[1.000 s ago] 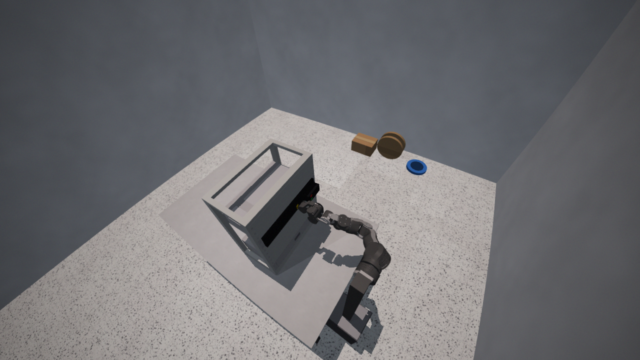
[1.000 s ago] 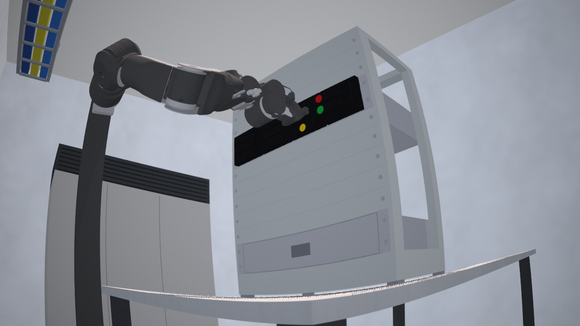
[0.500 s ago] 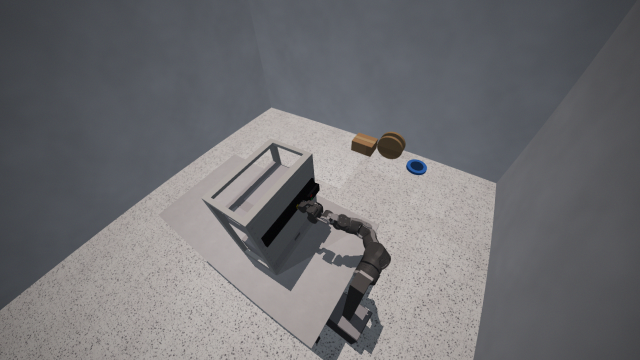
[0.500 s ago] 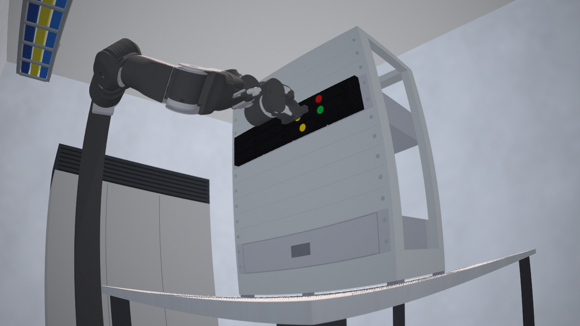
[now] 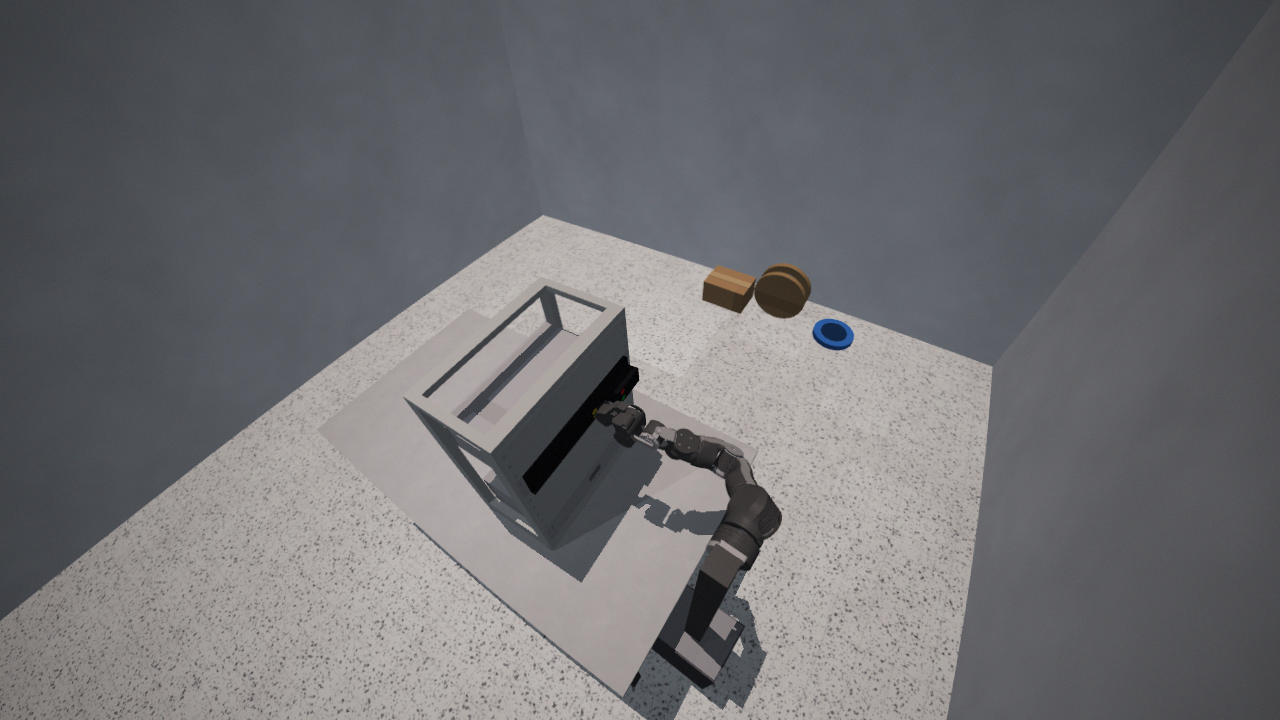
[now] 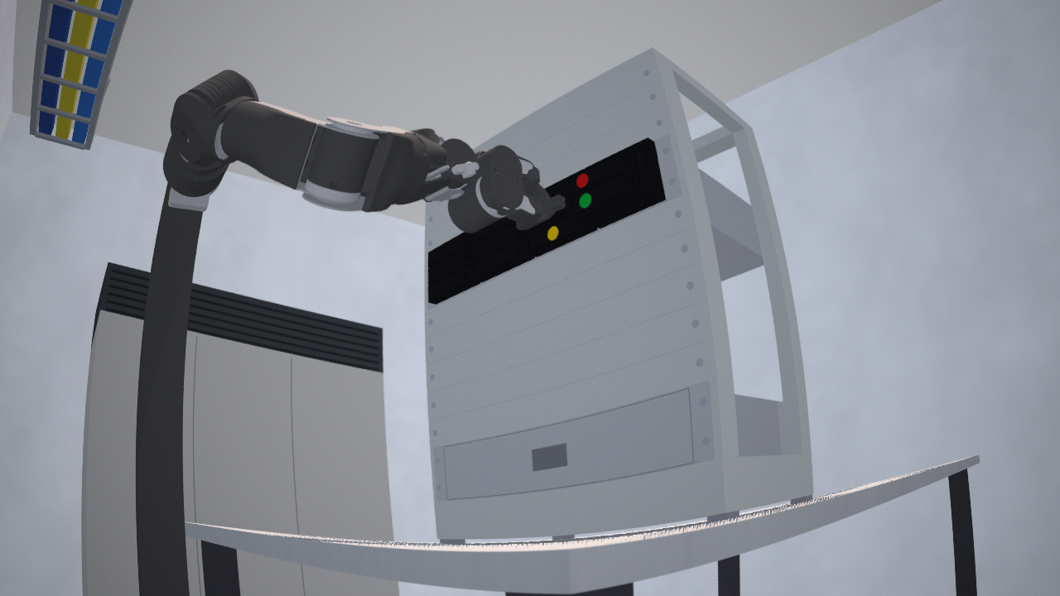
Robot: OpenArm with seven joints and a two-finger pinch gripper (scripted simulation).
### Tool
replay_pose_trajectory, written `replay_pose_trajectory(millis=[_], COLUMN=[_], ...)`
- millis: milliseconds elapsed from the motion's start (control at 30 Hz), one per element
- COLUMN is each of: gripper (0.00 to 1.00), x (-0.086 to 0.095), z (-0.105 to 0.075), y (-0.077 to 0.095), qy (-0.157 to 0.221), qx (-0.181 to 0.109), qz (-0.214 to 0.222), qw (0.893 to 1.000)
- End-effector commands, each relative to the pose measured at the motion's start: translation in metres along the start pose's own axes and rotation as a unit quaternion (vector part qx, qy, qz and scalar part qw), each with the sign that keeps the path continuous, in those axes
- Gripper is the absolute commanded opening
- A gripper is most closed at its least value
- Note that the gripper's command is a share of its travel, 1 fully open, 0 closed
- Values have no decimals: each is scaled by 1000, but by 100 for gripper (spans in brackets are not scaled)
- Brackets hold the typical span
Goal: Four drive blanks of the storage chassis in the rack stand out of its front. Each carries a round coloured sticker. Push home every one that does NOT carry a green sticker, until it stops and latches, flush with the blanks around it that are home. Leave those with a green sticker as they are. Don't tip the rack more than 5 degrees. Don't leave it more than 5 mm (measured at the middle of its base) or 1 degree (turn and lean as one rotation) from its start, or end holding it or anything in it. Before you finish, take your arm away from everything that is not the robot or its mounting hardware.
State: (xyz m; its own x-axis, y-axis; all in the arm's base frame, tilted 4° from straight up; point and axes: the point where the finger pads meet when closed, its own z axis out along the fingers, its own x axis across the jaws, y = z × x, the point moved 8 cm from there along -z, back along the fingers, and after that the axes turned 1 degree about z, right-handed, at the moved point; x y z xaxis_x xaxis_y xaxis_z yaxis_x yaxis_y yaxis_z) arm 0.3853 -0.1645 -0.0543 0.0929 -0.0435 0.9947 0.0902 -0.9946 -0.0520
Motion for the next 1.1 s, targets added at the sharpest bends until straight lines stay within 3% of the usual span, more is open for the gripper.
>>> replay_pose_trajectory(millis=[0,1067], gripper=[0,0], x=[2,3], z=[1,6], y=[-1,-1], qy=[5,4], qx=[2,2], qz=[-2,-2], qw=[1000,1000])
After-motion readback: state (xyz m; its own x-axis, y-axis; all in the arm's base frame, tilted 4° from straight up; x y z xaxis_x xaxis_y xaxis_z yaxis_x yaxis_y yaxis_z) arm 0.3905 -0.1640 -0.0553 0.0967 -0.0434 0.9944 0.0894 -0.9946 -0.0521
